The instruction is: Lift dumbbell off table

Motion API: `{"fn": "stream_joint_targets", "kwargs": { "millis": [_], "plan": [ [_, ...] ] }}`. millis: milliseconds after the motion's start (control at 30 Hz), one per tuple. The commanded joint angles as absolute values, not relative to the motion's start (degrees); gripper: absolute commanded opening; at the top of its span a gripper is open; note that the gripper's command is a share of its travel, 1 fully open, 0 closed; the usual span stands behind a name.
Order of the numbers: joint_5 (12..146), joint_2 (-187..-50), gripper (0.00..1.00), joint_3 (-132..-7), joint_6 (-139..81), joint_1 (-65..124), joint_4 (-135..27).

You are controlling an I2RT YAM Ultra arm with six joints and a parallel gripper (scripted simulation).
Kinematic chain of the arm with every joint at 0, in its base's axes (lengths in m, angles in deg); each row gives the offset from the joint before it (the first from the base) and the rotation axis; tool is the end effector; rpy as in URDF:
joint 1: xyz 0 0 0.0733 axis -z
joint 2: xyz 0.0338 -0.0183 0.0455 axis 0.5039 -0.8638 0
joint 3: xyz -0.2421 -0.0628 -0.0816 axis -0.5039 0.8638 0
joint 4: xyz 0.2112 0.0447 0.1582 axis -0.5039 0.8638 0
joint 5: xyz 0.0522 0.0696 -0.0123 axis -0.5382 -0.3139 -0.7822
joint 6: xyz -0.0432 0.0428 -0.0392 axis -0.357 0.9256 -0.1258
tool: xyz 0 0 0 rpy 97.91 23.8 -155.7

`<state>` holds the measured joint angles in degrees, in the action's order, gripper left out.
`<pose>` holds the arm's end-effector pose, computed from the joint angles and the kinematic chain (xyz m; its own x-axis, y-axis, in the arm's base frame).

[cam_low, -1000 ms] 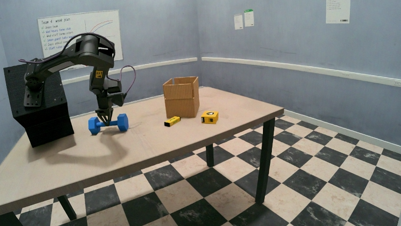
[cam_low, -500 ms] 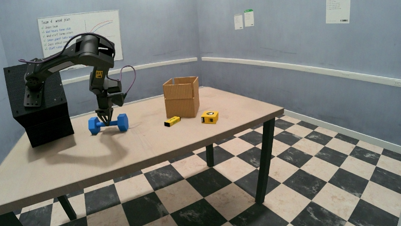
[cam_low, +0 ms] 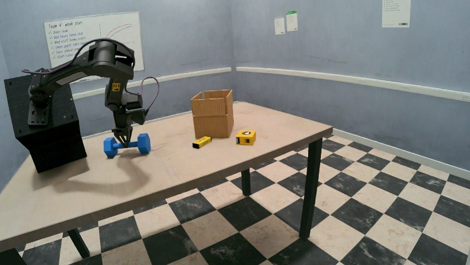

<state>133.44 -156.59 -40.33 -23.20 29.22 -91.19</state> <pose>0.3069 -0.0427 -0.0583 -0.8626 0.0327 -0.5049 0.4284 0.5780 -0.6945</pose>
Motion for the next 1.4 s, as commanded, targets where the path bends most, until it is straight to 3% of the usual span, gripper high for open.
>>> {"fn": "stream_joint_targets", "kwargs": {
  "millis": [0, 667, 1367],
  "plan": [
    [134.4, -154.8, 0.00, -40.8, -22.0, 27.5, -89.6],
    [136.1, -150.8, 0.00, -38.6, -15.1, 23.0, -81.2],
    [137.9, -144.7, 0.00, -41.3, -0.6, 15.0, -61.8]
  ]
}}
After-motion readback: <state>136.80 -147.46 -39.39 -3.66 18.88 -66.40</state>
